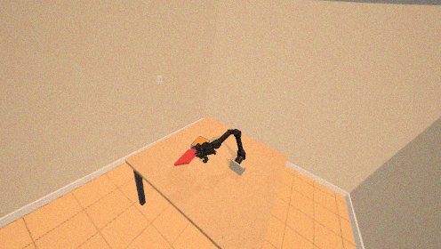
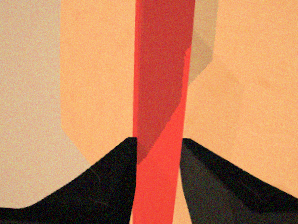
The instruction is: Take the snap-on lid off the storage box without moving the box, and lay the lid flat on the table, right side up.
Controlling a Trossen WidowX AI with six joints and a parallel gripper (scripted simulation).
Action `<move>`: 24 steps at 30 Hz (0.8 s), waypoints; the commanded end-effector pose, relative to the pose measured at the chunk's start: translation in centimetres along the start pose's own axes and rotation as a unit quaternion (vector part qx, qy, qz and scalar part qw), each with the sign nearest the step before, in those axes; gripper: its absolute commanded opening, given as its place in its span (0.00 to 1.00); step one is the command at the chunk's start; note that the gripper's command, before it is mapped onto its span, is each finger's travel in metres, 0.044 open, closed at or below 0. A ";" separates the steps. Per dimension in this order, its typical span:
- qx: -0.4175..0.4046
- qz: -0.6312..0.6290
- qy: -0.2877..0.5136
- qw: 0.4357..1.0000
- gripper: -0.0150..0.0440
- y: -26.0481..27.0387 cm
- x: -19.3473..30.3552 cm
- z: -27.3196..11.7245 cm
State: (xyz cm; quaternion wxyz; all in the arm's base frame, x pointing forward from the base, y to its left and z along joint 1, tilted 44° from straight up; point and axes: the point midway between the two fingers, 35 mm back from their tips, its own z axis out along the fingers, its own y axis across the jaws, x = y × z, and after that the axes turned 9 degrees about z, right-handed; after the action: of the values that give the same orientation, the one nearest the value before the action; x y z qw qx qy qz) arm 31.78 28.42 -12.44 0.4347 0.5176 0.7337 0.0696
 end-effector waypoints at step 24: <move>-0.001 -0.003 -0.003 1.000 0.25 -1.8 -0.4 1.5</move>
State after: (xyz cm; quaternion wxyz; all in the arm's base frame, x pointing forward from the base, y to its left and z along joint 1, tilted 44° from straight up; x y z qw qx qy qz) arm 31.70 27.13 -13.81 0.4357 0.5173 0.7332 0.0699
